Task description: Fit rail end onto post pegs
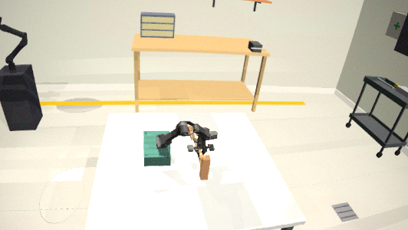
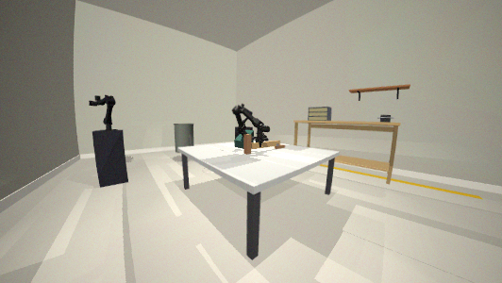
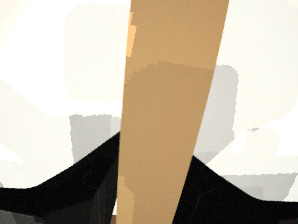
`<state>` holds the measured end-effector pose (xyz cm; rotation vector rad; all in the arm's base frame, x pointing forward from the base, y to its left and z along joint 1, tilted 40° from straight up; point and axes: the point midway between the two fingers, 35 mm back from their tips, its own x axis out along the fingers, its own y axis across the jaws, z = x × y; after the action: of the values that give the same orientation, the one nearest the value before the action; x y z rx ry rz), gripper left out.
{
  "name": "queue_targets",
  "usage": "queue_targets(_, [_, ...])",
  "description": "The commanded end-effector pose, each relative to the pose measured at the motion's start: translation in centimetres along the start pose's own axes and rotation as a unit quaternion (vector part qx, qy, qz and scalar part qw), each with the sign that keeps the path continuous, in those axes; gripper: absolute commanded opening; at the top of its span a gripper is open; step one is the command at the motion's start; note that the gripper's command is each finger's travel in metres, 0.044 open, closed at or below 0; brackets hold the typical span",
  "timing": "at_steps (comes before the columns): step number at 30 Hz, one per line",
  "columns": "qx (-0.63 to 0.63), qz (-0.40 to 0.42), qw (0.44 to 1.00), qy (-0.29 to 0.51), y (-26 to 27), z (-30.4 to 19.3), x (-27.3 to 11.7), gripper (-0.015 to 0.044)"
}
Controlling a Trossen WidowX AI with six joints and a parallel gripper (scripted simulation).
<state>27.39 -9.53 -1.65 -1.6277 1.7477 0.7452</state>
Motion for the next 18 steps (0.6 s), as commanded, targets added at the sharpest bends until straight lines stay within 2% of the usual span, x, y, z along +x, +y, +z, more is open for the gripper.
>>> queue_targets(1, [-0.002,-0.001,1.0,0.001,-0.03,-0.16,-0.02,0.0])
queue_targets(18, [-0.002,-0.001,1.0,0.001,-0.04,-0.69,-0.12,0.0])
